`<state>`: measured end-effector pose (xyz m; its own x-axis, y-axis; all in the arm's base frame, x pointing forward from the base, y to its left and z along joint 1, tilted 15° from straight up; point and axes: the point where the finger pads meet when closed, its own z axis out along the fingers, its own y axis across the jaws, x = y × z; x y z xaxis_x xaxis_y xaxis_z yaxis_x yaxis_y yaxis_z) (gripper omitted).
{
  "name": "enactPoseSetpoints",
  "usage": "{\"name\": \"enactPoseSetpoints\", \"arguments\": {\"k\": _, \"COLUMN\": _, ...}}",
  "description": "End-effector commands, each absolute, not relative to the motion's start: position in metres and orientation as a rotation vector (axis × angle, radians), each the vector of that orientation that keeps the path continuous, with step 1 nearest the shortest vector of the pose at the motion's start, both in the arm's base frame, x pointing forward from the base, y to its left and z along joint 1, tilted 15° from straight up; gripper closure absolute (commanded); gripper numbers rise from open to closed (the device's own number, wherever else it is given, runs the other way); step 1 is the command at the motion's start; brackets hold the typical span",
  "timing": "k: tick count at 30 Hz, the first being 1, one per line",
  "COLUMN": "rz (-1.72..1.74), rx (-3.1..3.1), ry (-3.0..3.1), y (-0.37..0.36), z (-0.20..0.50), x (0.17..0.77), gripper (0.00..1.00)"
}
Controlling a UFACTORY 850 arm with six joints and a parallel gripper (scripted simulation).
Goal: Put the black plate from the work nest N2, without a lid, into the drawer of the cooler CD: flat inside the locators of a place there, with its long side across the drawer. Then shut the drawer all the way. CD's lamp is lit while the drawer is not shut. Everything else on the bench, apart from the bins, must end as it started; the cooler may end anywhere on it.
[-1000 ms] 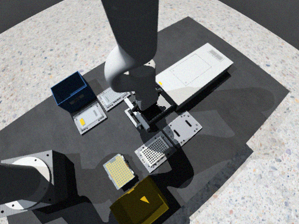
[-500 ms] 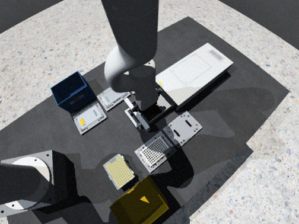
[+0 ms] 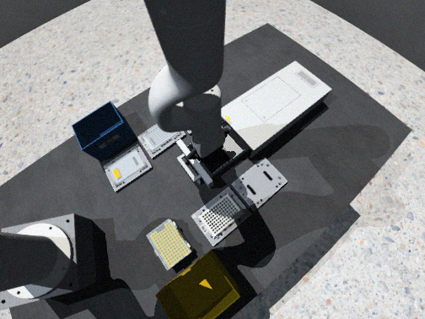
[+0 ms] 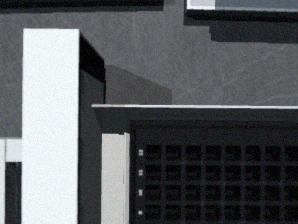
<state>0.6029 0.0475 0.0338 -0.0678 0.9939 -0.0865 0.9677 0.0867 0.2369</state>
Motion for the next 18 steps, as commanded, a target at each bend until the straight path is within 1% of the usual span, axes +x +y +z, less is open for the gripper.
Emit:
{"name": "enactPoseSetpoints", "arguments": {"k": 1, "rz": 0.173, "rx": 1.974, "ry": 2.136, "y": 0.0475, "z": 0.0329, "x": 0.6041, "gripper": 1.0}}
{"name": "enactPoseSetpoints", "arguments": {"k": 18, "rz": 0.173, "rx": 1.974, "ry": 2.136, "y": 0.0469, "z": 0.0233, "x": 0.6066, "gripper": 1.0}}
